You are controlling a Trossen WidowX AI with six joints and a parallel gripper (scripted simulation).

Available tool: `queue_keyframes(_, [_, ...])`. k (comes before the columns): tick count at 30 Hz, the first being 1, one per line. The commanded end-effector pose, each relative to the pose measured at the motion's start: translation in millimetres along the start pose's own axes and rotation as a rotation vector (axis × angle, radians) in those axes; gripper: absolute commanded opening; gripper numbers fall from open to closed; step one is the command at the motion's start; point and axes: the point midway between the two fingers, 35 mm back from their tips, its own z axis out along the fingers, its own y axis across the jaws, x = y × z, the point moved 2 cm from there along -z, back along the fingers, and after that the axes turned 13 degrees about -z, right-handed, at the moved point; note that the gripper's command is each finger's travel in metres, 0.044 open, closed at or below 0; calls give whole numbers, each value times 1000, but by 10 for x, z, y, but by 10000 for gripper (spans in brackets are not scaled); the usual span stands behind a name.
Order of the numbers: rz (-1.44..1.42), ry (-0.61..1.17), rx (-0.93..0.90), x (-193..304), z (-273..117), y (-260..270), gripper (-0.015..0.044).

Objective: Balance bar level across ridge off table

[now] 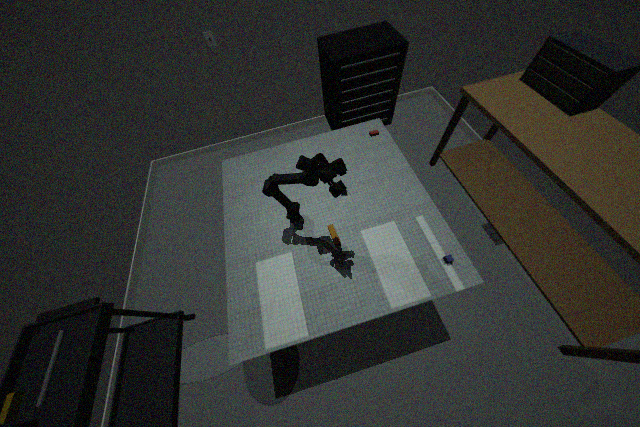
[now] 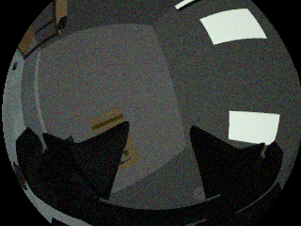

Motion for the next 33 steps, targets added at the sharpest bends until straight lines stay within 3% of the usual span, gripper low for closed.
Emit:
queue_keyframes(1, [-98, -68, -42, -149, 27, 189, 315])
queue_keyframes(17, [-513, -406, -277, -651, -38, 1177, 315])
queue_keyframes(33, [-834, -784, -582, -750, -455, 2233, 315])
